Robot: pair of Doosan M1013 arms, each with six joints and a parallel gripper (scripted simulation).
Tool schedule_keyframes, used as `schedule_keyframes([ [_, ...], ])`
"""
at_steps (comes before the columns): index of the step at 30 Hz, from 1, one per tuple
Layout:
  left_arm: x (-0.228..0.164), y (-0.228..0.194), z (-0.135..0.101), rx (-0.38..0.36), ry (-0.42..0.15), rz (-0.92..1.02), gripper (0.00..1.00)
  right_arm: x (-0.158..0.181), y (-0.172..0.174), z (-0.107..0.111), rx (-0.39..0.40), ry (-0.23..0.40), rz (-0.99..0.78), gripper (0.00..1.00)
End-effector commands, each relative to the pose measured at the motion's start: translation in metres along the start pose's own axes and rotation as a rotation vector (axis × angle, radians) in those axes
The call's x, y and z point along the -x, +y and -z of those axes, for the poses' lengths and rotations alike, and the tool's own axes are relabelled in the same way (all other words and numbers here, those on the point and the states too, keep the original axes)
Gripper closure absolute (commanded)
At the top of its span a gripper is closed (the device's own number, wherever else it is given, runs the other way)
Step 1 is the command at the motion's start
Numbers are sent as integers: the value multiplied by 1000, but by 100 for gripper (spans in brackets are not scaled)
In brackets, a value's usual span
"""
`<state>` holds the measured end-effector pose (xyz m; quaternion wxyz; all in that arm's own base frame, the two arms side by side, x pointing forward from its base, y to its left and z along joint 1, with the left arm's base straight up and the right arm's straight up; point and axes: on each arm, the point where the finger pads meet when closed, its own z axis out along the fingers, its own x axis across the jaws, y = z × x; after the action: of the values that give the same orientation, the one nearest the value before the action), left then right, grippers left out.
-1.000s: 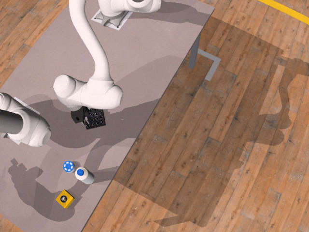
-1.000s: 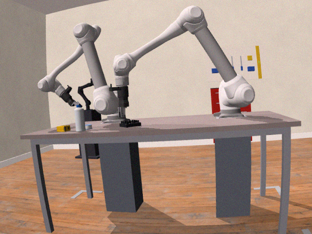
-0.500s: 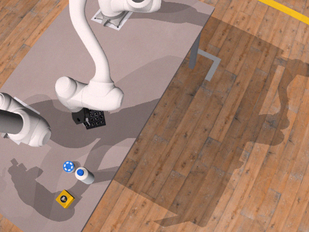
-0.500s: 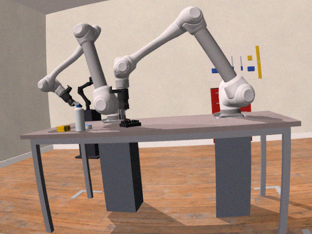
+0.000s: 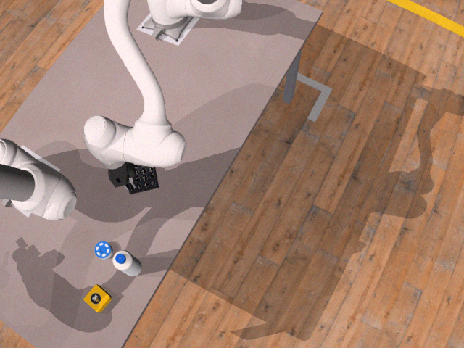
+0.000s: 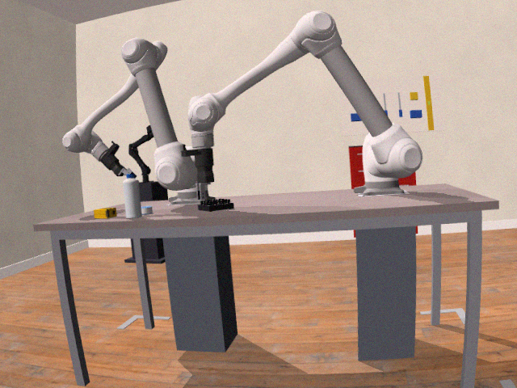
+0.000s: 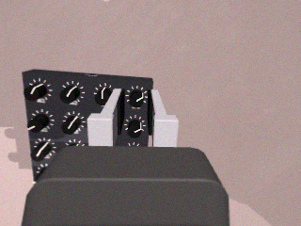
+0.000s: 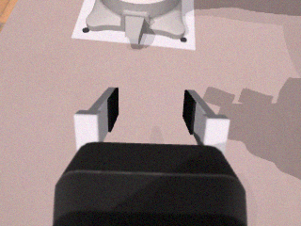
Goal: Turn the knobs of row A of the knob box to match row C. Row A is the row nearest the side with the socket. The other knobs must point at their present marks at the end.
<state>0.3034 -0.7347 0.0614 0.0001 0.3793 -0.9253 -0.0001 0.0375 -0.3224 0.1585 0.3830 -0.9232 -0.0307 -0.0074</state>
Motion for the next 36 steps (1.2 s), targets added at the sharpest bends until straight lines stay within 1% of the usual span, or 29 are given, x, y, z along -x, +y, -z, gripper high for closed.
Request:
schedule_keyframes([
  [1, 0, -1, 1, -2, 0, 0, 54, 0, 0, 0, 1, 0, 0, 0],
  [18, 0, -1, 1, -2, 0, 0, 54, 0, 0, 0, 1, 0, 0, 0],
  [23, 0, -1, -2, -2, 0, 0, 54, 0, 0, 0, 1, 0, 0, 0],
  [30, 0, -1, -12, -2, 0, 0, 54, 0, 0, 0, 1, 0, 0, 0],
  [36, 0, -1, -13, -2, 0, 0, 54, 0, 0, 0, 1, 0, 0, 0],
])
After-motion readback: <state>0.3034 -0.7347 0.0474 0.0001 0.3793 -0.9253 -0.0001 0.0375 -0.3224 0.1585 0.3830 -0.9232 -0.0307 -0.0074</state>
